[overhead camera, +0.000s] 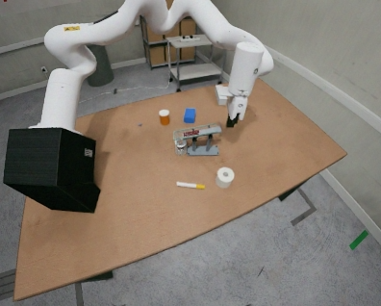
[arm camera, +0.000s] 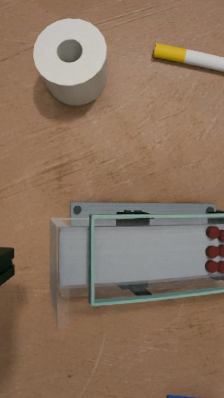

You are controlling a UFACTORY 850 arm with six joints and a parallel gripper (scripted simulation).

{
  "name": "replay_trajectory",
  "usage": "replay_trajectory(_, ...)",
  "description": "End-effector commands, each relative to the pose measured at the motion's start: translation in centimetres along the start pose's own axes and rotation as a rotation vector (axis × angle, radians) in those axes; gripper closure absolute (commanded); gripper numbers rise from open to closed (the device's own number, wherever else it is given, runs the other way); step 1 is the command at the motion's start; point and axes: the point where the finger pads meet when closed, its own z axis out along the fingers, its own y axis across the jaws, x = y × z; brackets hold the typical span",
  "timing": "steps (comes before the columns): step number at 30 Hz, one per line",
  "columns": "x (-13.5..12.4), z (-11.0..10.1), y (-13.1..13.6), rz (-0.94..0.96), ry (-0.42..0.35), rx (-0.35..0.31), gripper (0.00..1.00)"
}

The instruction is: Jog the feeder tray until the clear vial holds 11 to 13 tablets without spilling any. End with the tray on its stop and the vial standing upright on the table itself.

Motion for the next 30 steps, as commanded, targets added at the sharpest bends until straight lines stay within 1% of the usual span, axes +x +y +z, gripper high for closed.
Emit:
replay_trajectory(1,-0.1,-0.1,0.0,-0.001,-0.002,0.000,1.00)
replay_trajectory(17,-0.1,-0.3,0.0,-0.001,-0.002,0.000,1.00)
replay_trajectory(21,-0.1,-1.0,0.0,-0.001,-0.002,0.000,1.00)
replay_trajectory(26,-0.1,-2.4,0.0,-0.001,-0.002,0.000,1.00)
replay_trajectory(28,-0.1,-2.4,0.0,-0.001,-0.002,0.000,1.00)
replay_trajectory(30,-0.1,-3.1,0.0,-0.001,-0.002,0.000,1.00)
